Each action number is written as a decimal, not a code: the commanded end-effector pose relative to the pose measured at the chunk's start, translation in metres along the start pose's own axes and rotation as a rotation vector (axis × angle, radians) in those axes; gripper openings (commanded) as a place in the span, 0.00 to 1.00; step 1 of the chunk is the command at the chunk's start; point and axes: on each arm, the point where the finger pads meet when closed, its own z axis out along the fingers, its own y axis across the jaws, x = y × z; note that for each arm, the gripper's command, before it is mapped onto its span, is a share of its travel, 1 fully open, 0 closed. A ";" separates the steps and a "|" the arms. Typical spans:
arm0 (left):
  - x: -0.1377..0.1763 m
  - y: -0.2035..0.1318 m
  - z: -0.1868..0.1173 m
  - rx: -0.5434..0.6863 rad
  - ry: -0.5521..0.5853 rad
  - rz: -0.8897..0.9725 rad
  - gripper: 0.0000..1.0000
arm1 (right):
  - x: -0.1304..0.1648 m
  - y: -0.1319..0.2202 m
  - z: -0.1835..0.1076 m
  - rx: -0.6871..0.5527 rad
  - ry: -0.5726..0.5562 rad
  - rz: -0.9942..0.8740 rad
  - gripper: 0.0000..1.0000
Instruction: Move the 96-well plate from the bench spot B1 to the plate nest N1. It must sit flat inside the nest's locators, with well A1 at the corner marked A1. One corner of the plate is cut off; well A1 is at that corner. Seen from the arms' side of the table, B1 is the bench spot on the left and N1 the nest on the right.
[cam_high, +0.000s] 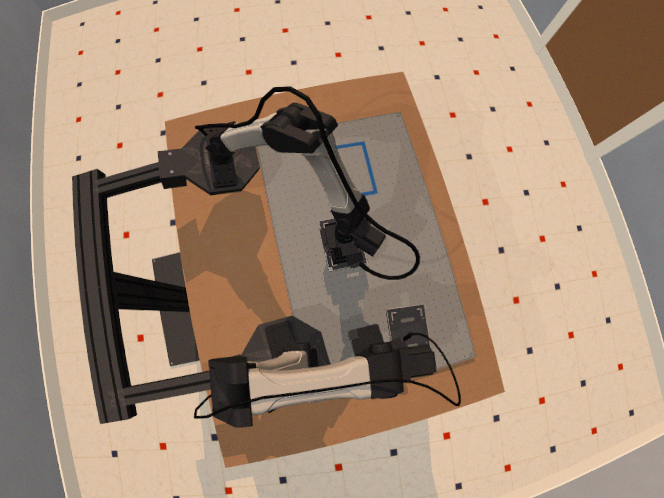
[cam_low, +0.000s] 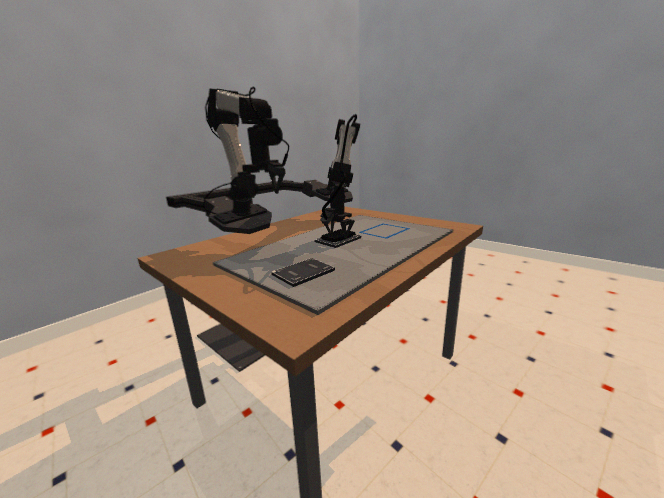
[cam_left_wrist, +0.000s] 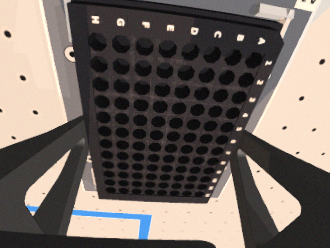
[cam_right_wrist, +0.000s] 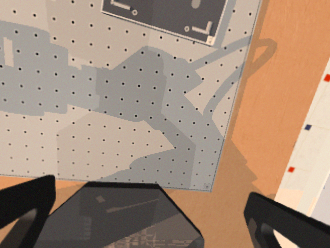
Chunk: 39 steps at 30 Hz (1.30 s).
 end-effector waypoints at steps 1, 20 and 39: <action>0.002 -0.006 0.011 0.021 0.007 0.007 0.00 | 0.010 0.001 0.008 -0.011 0.036 0.002 1.00; 0.001 -0.005 0.010 0.019 0.006 0.008 0.00 | 0.010 0.001 0.008 -0.011 0.036 0.002 1.00; -0.001 -0.005 0.009 0.018 0.004 0.008 0.00 | 0.010 0.001 0.008 -0.011 0.036 0.002 1.00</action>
